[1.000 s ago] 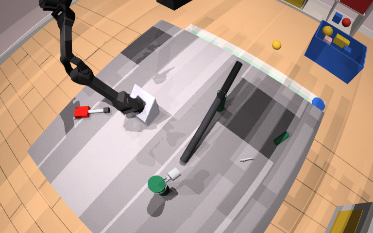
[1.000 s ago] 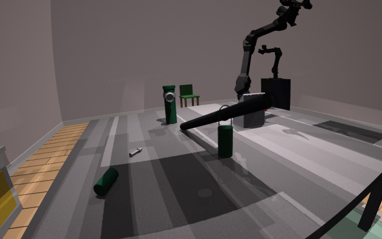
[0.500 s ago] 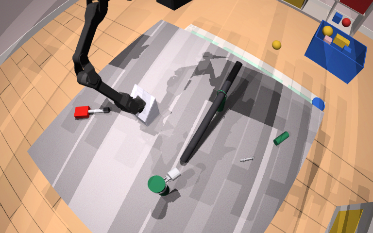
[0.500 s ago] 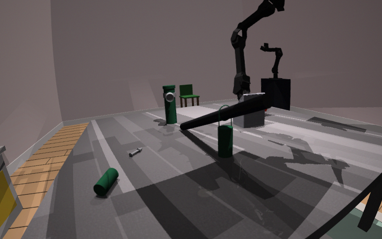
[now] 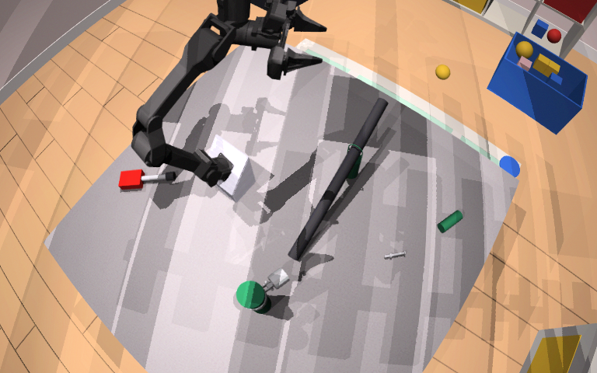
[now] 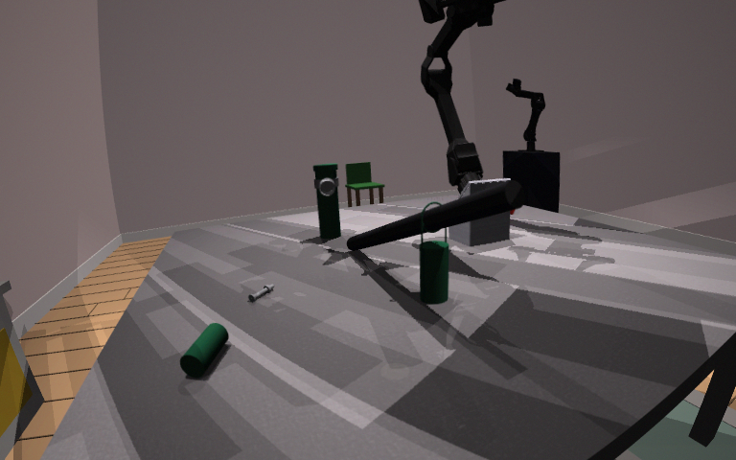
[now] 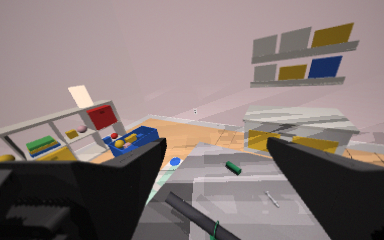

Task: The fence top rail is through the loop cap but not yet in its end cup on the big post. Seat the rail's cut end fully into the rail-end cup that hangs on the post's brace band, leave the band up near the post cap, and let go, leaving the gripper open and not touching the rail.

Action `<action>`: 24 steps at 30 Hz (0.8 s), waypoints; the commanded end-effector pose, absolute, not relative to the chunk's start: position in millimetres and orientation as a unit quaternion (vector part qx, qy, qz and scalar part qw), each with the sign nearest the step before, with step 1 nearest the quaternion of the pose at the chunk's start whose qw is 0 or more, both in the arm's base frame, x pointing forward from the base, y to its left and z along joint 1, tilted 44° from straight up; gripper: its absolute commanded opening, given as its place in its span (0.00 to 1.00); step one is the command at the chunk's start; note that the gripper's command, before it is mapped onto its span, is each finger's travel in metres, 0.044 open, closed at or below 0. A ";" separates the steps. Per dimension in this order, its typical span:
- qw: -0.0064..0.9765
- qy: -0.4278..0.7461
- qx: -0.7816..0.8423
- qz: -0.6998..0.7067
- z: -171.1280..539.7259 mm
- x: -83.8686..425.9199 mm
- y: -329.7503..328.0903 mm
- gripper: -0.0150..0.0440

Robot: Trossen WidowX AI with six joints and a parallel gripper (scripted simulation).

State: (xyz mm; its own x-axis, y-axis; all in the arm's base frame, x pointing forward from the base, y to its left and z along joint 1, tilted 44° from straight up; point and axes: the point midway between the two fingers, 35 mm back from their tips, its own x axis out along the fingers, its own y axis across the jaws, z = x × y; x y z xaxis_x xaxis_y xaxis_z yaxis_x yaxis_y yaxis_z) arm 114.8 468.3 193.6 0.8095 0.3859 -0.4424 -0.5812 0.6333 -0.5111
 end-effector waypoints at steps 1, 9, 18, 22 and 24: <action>0.892 0.200 -0.349 0.207 172.7 167.1 425.1 1.00; 0.876 0.310 -0.366 0.059 140.0 248.4 312.3 1.00; 0.820 0.432 -0.360 -0.106 114.8 280.1 171.1 1.00; 0.815 0.441 -0.358 -0.117 113.6 280.0 161.1 1.00; 0.815 0.441 -0.358 -0.117 113.6 280.0 161.1 1.00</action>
State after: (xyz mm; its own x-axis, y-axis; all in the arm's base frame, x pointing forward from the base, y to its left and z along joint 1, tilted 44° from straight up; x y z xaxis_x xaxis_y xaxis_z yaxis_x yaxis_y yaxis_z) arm 282.7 168.1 115.8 0.6025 -0.4932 -0.6275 -0.1288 0.7159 -0.6862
